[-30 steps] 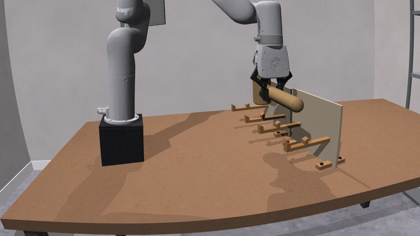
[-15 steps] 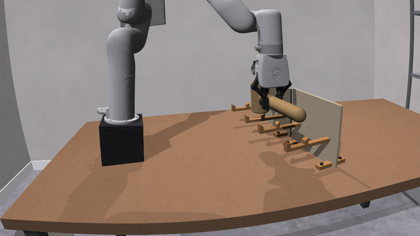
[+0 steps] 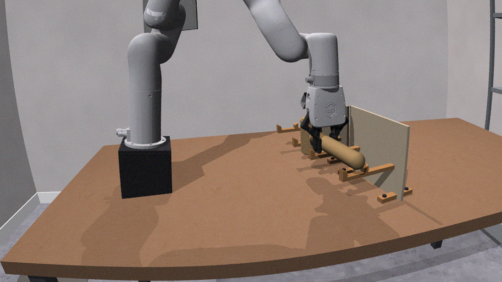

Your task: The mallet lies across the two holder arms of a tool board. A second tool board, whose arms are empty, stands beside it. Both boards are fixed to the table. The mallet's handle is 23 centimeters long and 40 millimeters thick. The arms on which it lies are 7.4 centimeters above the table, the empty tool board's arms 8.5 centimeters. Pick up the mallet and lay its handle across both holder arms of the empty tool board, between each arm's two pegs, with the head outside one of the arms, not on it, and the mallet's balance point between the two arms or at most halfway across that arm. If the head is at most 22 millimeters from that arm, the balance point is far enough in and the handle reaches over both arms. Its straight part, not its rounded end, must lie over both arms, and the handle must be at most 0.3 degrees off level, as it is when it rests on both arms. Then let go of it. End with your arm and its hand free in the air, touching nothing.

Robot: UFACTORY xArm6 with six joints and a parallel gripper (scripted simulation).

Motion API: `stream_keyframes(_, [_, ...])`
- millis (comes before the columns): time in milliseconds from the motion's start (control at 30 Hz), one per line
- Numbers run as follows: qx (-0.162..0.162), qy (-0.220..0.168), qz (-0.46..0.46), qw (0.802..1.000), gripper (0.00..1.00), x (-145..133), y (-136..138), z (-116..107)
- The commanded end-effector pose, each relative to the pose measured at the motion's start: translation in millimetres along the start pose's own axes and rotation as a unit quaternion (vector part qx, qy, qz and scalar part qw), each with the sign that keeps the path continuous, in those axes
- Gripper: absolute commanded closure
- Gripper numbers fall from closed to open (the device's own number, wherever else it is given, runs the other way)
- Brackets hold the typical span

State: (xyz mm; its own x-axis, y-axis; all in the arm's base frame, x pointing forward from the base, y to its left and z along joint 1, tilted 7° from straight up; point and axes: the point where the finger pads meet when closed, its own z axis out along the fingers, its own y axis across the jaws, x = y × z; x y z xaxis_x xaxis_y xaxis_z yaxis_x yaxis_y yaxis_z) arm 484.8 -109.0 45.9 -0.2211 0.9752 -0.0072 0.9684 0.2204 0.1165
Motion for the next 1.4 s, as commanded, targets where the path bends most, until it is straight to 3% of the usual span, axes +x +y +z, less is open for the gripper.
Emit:
stream_keyframes(0, [-0.002,-0.001,0.000,1.000,1.00,-1,2,4])
stream_keyframes(800, [-0.002,0.000,0.000,1.000,1.00,-1,3,15])
stream_keyframes(833, [-0.002,0.000,0.000,1.000,0.00,-1,3,15])
stream_keyframes(1367, [-0.002,0.000,0.000,1.000,0.00,-1,3,15])
